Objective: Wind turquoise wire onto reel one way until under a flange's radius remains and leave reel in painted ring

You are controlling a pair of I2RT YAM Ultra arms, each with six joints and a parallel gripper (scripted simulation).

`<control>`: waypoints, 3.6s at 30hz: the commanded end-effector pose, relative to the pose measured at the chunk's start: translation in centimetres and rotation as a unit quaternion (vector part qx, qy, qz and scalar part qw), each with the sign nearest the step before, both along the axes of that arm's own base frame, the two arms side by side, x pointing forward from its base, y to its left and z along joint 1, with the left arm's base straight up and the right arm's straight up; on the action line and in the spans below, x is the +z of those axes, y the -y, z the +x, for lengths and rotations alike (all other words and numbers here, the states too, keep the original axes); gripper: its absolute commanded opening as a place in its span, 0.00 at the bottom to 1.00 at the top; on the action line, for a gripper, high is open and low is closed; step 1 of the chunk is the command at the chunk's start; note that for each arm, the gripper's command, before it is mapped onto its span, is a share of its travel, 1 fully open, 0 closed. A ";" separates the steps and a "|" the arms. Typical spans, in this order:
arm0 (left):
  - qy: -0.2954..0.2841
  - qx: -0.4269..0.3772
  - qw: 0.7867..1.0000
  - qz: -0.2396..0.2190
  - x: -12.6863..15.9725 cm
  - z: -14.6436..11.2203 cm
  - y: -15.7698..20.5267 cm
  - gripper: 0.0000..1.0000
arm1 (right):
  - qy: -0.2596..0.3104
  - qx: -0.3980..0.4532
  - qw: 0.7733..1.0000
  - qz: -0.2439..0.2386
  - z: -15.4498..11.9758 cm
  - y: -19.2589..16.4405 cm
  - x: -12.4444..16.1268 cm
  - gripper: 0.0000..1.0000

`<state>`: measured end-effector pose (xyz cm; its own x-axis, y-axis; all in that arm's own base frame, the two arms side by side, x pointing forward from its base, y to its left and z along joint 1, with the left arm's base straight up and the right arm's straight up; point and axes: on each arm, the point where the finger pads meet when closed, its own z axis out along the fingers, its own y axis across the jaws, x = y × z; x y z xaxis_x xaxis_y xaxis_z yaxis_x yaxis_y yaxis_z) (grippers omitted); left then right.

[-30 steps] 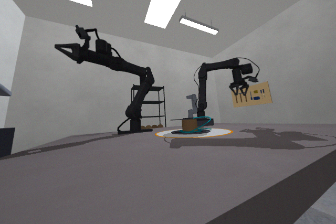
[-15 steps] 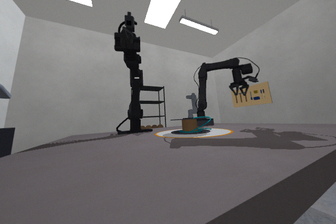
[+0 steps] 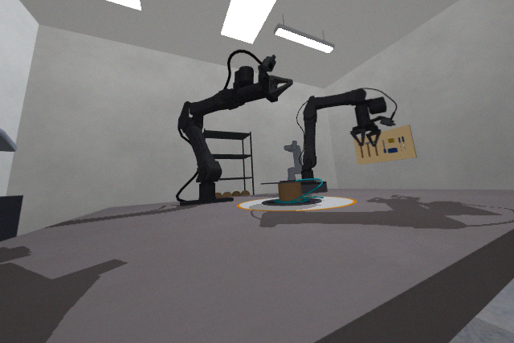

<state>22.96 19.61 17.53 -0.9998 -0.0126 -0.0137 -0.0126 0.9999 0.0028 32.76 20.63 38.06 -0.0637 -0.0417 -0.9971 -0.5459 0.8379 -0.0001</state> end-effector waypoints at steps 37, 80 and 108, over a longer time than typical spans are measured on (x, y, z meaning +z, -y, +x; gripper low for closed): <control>0.021 -0.002 1.000 0.022 1.8 0.6 -0.1 1.00 | -0.100 0.012 0.995 -0.017 -4.7 -3.1 -3.7 0.00; 0.021 -0.002 1.000 0.022 1.8 0.6 -0.1 1.00 | -0.632 -0.207 0.724 -0.180 -7.3 -1.1 -24.9 0.00; 0.021 -0.002 1.000 0.022 1.8 0.6 -0.1 1.00 | -0.653 -0.216 0.701 -0.187 -6.4 -1.6 -24.7 0.00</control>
<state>22.96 19.61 17.53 -0.9998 -0.0126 -0.0137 -0.0126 0.9999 0.0028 25.75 21.74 12.27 -0.9997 0.0096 0.0236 0.0091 0.9997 -0.0225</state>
